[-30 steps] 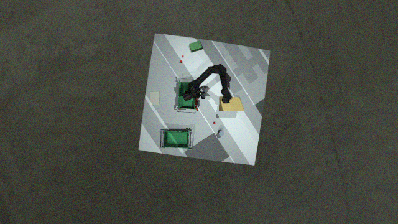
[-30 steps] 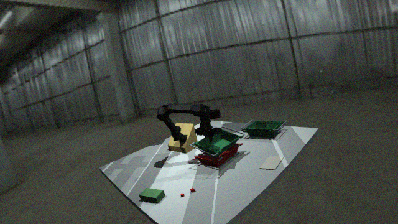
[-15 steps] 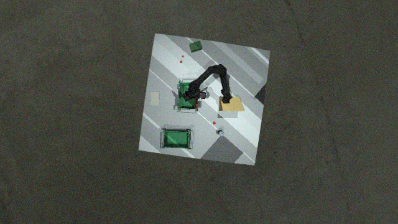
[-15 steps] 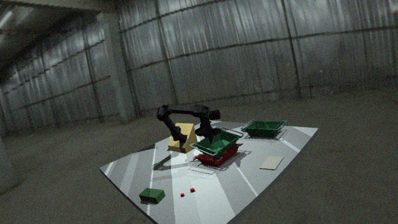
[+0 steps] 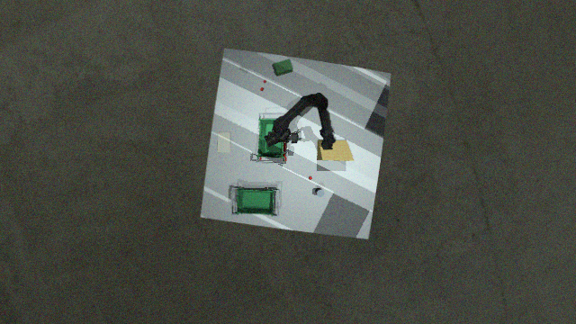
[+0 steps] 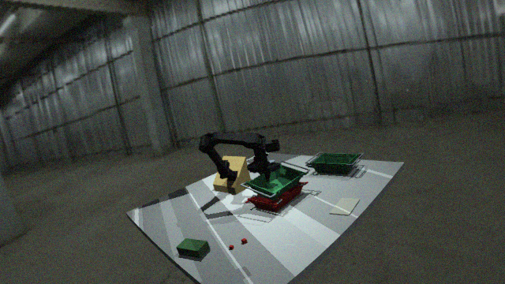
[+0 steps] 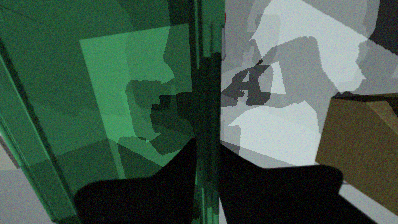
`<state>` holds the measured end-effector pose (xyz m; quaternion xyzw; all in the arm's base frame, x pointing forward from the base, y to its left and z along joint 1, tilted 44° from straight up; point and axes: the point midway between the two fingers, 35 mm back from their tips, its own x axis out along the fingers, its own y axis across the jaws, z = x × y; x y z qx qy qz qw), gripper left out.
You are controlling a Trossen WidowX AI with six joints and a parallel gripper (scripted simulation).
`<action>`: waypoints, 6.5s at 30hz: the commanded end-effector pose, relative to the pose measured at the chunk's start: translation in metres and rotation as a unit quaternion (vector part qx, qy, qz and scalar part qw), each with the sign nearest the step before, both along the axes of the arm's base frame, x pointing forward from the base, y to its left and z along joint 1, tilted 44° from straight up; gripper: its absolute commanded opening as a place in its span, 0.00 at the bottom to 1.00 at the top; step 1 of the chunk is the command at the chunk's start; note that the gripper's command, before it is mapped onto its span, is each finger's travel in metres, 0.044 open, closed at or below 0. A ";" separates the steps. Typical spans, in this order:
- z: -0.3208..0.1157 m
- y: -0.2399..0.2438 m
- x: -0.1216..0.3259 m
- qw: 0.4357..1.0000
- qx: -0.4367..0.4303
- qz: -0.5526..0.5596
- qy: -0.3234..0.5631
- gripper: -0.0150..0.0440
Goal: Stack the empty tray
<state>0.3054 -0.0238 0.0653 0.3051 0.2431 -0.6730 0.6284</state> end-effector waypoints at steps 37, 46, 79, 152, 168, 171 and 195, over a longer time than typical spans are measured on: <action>-0.005 -0.005 -0.005 1.000 0.001 -0.004 0.005 0.25; -0.008 -0.008 -0.008 1.000 0.002 -0.006 0.009 0.25; -0.008 -0.008 -0.008 1.000 0.002 -0.006 0.009 0.25; -0.014 -0.013 -0.012 1.000 0.002 -0.006 0.009 0.25; -0.012 -0.011 -0.007 1.000 0.000 -0.001 0.000 0.25; -0.015 -0.014 -0.009 1.000 0.000 -0.002 0.003 0.25; -0.021 -0.019 -0.014 1.000 0.002 -0.006 0.009 0.25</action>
